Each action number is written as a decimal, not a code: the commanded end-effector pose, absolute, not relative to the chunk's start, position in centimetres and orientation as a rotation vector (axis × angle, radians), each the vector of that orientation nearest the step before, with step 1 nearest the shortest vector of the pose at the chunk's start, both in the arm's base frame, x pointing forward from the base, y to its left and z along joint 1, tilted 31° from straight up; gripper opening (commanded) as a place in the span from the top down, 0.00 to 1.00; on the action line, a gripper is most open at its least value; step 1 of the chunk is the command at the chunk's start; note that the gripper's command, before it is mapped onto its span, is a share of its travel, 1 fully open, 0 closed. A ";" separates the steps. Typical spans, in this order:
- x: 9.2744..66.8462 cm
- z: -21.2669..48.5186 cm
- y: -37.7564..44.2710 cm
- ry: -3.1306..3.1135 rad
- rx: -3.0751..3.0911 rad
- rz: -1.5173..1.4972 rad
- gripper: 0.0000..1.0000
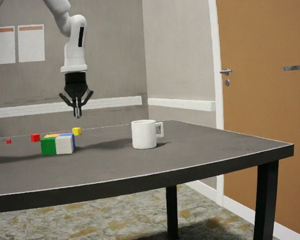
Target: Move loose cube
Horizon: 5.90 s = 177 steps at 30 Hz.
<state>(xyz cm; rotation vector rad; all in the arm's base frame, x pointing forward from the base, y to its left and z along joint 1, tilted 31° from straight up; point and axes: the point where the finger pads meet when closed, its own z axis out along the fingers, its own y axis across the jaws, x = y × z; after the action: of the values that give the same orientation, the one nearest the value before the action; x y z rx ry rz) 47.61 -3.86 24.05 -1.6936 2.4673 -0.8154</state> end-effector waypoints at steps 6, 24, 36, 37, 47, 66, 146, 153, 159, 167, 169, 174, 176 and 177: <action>47.6 24.4 -3.5 2.460 -1.694 -0.813 0.90; 47.6 24.4 -3.5 2.460 -1.694 -0.813 0.90; 47.6 24.4 -3.5 2.460 -1.694 -0.813 0.90; 47.6 24.4 -3.5 2.460 -1.694 -0.813 0.90; 46.5 22.9 -1.3 2.461 -1.695 -0.809 0.44; 43.4 19.6 3.6 2.461 -1.694 -0.813 0.44; 46.5 11.4 -0.1 2.460 -1.694 -0.813 0.44; 46.5 11.4 -0.1 2.460 -1.694 -0.813 0.44; 46.5 11.4 -0.1 2.460 -1.694 -0.813 0.44; 46.5 11.4 -0.1 2.460 -1.694 -0.813 0.44; 46.5 11.4 -0.1 2.460 -1.694 -0.813 0.44; 46.5 11.4 -0.1 2.460 -1.694 -0.813 0.44; 46.5 11.4 -0.1 2.460 -1.694 -0.813 0.44; 46.4 11.4 -0.1 2.460 -1.694 -0.813 0.44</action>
<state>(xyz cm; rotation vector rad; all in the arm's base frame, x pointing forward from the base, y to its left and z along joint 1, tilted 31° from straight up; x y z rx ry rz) 46.43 -0.12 11.40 -1.6946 2.4614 -0.8135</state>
